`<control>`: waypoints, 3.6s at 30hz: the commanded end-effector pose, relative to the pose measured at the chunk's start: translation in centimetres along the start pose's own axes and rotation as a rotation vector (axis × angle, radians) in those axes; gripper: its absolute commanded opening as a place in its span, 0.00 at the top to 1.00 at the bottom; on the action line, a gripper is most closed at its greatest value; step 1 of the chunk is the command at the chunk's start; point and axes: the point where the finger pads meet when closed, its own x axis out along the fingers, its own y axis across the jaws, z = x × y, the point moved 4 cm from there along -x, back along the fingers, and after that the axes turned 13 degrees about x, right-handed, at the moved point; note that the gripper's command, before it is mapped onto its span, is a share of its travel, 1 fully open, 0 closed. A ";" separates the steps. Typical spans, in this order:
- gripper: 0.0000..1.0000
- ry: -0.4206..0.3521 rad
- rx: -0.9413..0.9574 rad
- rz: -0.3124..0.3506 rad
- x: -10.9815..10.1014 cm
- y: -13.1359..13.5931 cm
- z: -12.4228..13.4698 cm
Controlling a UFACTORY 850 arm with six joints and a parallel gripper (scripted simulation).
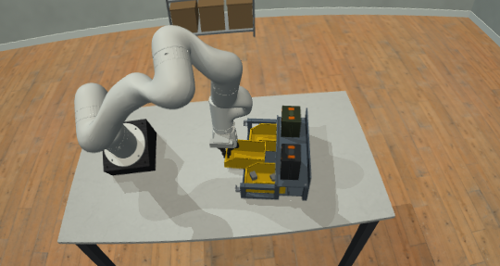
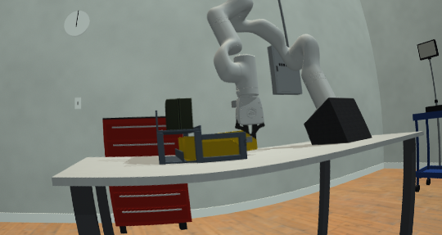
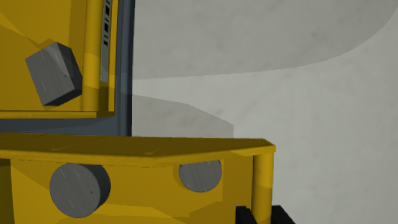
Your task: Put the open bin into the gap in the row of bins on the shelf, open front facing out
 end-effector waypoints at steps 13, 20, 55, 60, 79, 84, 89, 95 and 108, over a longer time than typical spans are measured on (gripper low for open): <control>1.00 -0.001 0.001 -0.001 -0.1 -1.0 0.3; 1.00 -0.001 0.001 -0.001 -0.1 -2.0 0.5; 1.00 -0.001 0.001 -0.002 -0.1 -3.9 0.9; 1.00 -0.001 0.001 -0.002 -0.1 -3.9 0.9; 1.00 -0.001 0.001 -0.002 -0.1 -4.9 1.1; 1.00 -0.001 0.001 -0.002 -0.1 -5.0 1.2; 1.00 -0.001 0.001 -0.002 -0.1 -5.8 1.4; 1.00 -0.001 0.001 -0.002 -0.1 -5.8 1.4; 1.00 -0.001 0.001 -0.002 -0.1 -6.8 1.6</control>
